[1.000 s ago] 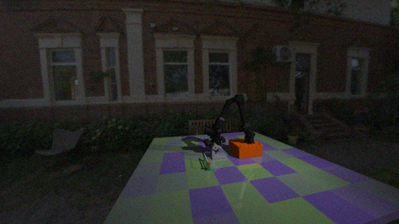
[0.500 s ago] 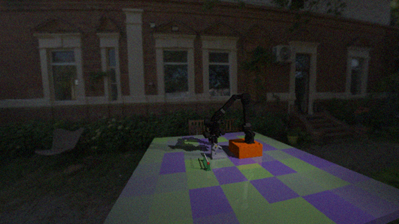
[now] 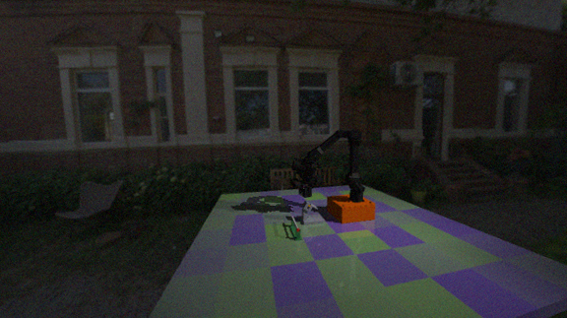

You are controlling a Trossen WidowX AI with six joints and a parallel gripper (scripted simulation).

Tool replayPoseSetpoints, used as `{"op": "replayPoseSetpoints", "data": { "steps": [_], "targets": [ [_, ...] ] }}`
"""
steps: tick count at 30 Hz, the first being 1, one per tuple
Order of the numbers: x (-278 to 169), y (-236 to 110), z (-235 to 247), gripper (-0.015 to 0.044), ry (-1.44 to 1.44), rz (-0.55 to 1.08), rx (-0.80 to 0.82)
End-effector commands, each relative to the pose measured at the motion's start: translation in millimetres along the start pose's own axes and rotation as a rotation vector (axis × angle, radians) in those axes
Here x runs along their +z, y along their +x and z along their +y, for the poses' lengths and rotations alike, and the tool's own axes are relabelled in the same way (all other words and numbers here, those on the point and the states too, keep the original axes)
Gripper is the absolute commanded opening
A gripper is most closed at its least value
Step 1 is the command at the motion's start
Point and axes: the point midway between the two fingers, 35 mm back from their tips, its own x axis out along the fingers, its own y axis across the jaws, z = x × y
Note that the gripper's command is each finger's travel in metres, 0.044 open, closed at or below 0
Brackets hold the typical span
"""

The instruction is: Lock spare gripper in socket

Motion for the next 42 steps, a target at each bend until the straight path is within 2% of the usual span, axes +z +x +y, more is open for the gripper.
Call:
{"op": "replayPoseSetpoints", "data": {
  "steps": [1, 20, 42],
  "targets": [
    [1, 0, 0, 0.0000, 0.001, -0.004, 0.001],
    [-29, -21, 3, 0.0000, -0.427, 0.235, -0.049],
    [-61, -62, -4, 0.0000, -0.911, 0.569, -0.039]
  ]
}}
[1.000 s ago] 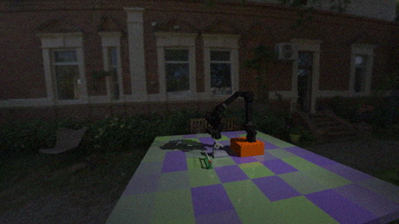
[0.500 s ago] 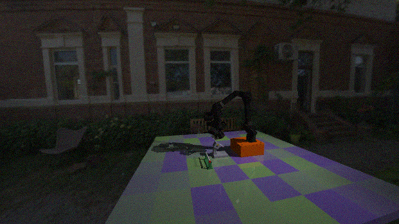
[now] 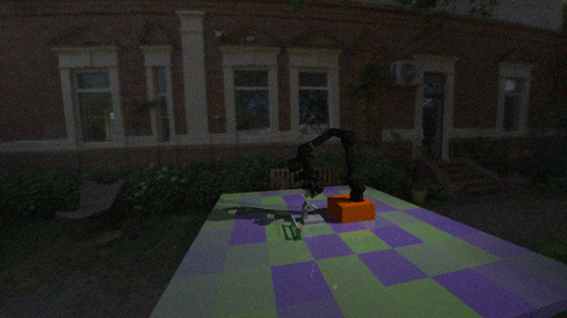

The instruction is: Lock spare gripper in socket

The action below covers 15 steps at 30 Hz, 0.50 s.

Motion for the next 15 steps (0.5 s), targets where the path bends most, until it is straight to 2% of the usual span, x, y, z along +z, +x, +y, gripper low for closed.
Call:
{"op": "replayPoseSetpoints", "data": {
  "steps": [1, 15],
  "targets": [
    [-7, -7, 5, 0.0000, -0.089, 0.052, 0.015],
    [-35, -29, 16, 0.0000, -0.362, 0.236, 0.078]
  ]
}}
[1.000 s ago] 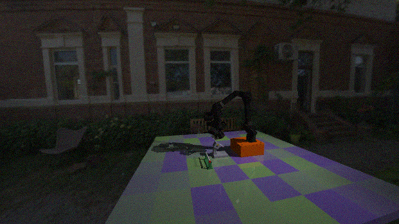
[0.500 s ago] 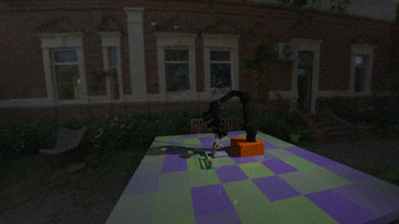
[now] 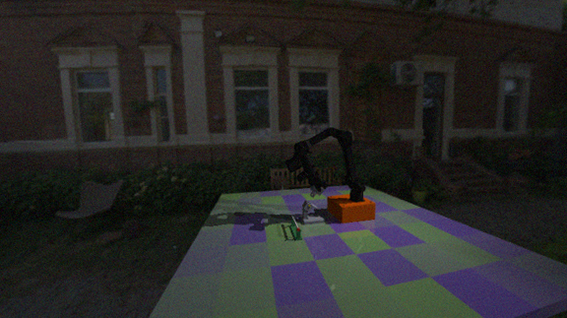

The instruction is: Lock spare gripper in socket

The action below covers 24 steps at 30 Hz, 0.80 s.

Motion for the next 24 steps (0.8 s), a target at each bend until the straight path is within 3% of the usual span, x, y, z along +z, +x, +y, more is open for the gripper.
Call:
{"op": "replayPoseSetpoints", "data": {
  "steps": [1, 24],
  "targets": [
    [-5, -5, 5, 0.0000, -0.057, 0.033, 0.019],
    [15, 10, 9, 0.0000, -0.198, 0.050, 0.006]
  ]
}}
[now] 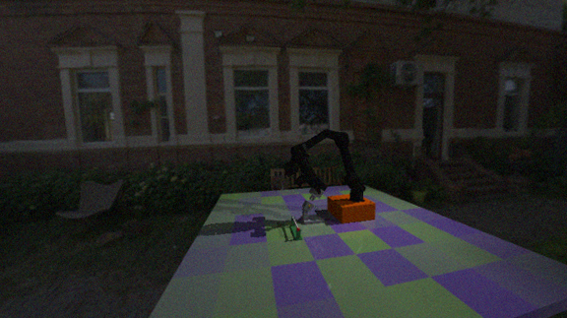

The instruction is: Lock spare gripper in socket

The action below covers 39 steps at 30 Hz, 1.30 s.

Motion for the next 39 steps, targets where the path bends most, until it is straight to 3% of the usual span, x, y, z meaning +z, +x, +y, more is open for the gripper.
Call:
{"op": "replayPoseSetpoints", "data": {
  "steps": [1, 39],
  "targets": [
    [5, 2, -1, 0.0000, -0.010, -0.002, -0.004],
    [45, 25, -1, 0.0000, -0.009, -0.007, -0.005]
  ]
}}
